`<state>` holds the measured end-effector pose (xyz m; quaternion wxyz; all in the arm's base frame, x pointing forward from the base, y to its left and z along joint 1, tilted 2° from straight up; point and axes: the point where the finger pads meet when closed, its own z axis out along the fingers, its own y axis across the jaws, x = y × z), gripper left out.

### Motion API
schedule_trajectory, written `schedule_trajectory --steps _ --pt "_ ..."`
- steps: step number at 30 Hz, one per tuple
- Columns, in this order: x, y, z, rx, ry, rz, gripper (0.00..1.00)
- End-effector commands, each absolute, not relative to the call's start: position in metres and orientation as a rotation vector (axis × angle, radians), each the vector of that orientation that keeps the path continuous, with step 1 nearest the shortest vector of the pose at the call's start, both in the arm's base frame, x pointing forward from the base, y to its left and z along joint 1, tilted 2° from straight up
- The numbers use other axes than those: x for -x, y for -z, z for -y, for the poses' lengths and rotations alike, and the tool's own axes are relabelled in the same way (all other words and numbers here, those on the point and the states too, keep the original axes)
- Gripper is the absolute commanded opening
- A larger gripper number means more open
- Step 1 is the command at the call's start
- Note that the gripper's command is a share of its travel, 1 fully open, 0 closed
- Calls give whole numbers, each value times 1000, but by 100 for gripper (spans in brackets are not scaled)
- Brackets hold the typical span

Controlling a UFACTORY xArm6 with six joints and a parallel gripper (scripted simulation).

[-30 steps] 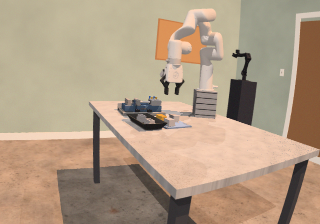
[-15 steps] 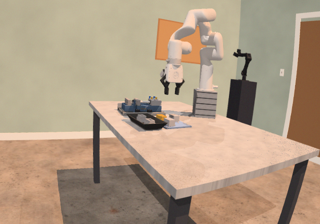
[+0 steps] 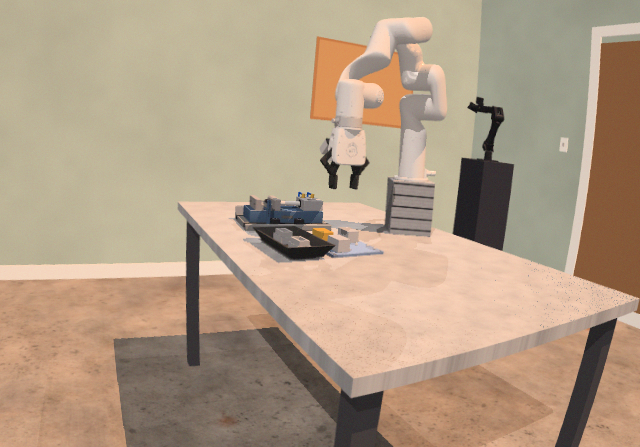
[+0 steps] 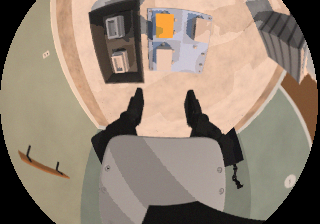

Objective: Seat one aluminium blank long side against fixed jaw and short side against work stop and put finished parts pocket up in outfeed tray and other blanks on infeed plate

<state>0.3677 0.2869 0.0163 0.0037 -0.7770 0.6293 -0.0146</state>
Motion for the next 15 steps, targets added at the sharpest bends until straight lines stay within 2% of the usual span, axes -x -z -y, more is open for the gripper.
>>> schedule_trajectory --steps 1,15 --pt "-369 -17 -288 2432 47 -1970 69" --pt "-369 6 -288 2432 48 -1970 69"
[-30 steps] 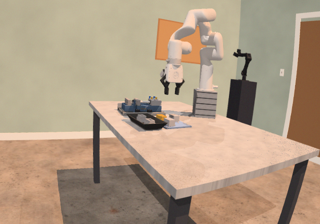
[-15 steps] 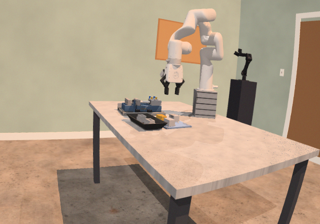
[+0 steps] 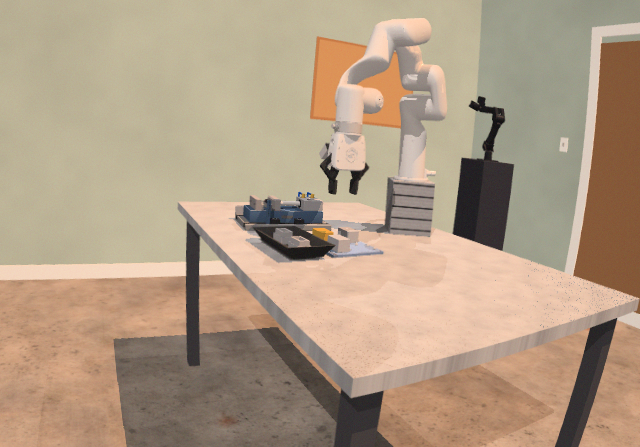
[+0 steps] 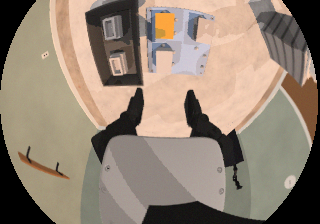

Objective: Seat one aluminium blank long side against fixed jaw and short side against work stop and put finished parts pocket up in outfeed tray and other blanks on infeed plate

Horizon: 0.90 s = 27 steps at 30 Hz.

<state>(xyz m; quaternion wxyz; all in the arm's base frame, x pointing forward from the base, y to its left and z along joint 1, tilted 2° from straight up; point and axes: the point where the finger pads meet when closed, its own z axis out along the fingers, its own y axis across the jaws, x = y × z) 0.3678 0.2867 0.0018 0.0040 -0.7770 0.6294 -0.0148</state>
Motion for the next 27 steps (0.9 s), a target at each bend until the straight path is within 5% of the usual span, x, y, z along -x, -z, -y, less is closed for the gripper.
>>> schedule_trajectory --steps 1,27 --pt "-369 9 -288 2432 48 -1970 69" --pt "-371 92 -287 2432 48 -1970 69"
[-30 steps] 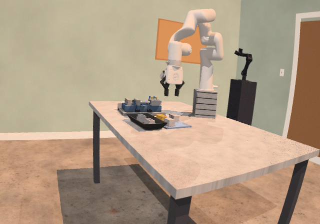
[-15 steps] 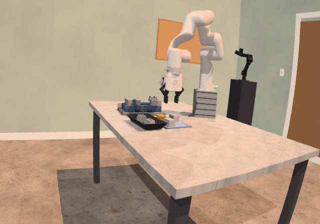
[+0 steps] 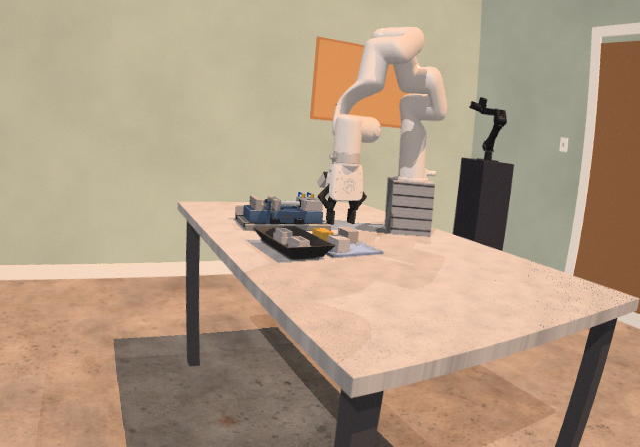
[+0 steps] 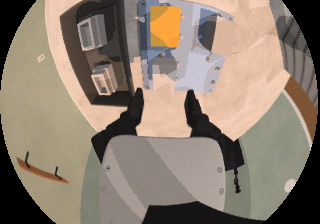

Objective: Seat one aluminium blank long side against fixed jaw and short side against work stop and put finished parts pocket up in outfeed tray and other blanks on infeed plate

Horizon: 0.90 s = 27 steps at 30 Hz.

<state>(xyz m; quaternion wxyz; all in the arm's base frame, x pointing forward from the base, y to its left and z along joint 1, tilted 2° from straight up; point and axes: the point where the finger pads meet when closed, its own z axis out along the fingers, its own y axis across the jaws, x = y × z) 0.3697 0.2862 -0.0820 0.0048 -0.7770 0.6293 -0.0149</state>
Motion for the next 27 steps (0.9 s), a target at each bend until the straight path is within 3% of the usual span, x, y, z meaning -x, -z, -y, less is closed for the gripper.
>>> schedule_trajectory --steps 1,27 --pt "-371 95 -287 2432 48 -1970 69" --pt "-372 115 -287 2432 48 -1970 69"
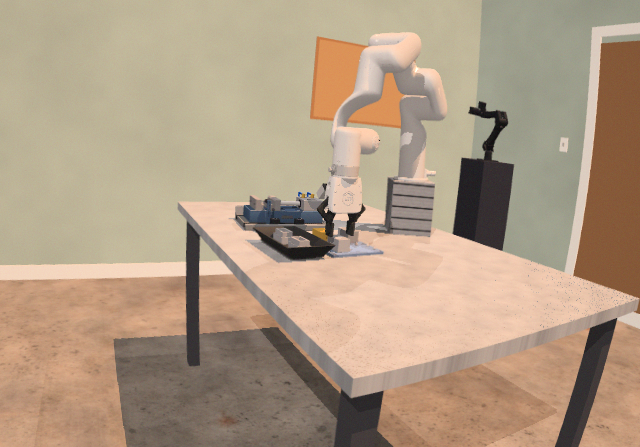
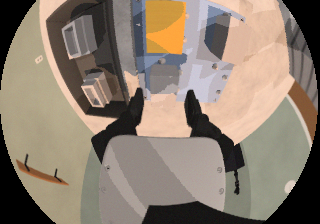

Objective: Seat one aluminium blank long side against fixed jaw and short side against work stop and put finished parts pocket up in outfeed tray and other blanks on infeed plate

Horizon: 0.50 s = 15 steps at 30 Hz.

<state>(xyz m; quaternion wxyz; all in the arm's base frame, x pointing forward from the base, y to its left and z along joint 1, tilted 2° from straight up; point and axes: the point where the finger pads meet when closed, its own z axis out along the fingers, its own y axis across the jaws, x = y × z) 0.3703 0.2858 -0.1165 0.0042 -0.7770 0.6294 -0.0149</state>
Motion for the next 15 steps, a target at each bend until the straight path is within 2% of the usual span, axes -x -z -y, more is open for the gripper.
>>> schedule_trajectory --steps 1,15 --pt "-372 115 -287 2432 48 -1970 69" --pt "-373 115 -288 2432 48 -1970 69"
